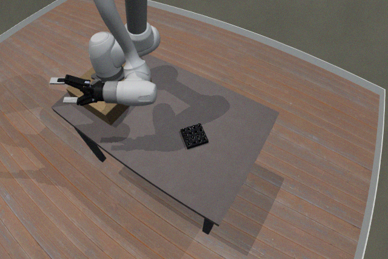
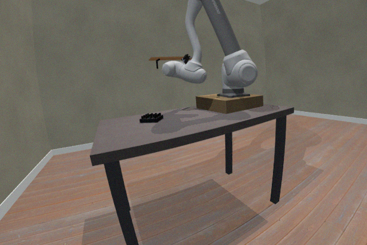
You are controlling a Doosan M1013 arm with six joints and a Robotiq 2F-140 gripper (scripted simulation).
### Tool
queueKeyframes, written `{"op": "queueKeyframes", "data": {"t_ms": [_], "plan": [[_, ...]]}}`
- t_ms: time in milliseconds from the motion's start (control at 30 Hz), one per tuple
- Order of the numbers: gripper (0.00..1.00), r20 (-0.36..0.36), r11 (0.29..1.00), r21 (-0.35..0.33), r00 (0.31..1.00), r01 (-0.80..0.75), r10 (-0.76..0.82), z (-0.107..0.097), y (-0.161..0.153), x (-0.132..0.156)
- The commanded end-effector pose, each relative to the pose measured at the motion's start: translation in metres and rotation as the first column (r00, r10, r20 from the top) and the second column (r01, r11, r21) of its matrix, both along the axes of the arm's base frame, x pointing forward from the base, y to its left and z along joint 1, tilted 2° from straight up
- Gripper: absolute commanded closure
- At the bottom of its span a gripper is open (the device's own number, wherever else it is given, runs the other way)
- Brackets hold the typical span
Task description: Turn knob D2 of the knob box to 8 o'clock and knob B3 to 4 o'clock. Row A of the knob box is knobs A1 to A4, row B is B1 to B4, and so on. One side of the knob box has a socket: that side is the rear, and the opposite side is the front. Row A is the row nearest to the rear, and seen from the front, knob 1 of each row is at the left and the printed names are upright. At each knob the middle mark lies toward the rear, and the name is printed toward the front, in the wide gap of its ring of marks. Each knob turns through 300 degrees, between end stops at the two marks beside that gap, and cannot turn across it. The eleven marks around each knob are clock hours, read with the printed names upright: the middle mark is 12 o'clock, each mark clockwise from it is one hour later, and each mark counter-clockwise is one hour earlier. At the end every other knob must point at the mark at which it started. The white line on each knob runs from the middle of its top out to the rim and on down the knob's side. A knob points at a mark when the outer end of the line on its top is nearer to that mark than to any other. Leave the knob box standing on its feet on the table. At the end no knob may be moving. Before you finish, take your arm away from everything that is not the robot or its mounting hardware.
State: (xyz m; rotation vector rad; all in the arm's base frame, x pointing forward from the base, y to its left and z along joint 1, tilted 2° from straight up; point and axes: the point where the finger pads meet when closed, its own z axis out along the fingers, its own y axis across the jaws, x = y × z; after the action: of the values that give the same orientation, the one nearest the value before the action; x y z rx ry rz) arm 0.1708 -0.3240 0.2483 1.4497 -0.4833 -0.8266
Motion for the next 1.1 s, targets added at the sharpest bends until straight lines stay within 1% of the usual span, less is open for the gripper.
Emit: {"op": "queueKeyframes", "data": {"t_ms": [0,567,633,700,767,1033,1067], "plan": [[0.0,0.0,1.0,0.0,1.0,0.0,0.0,0.0,0.0,0.0],[0.0,0.001,1.0,0.0,1.0,0.0,0.0,0.0,0.0,0.0],[0.0,0.011,1.0,0.009,1.0,0.001,-0.001,-0.002,0.003,0.003],[0.0,0.044,0.999,0.038,0.999,0.002,-0.004,-0.008,0.013,0.013],[0.0,0.106,0.995,0.095,0.994,-0.001,-0.009,-0.02,0.033,0.032],[0.0,0.253,0.976,0.217,0.966,-0.006,-0.051,-0.048,0.078,0.078],[0.0,0.253,0.976,0.217,0.966,-0.006,-0.051,-0.048,0.078,0.078]]}}
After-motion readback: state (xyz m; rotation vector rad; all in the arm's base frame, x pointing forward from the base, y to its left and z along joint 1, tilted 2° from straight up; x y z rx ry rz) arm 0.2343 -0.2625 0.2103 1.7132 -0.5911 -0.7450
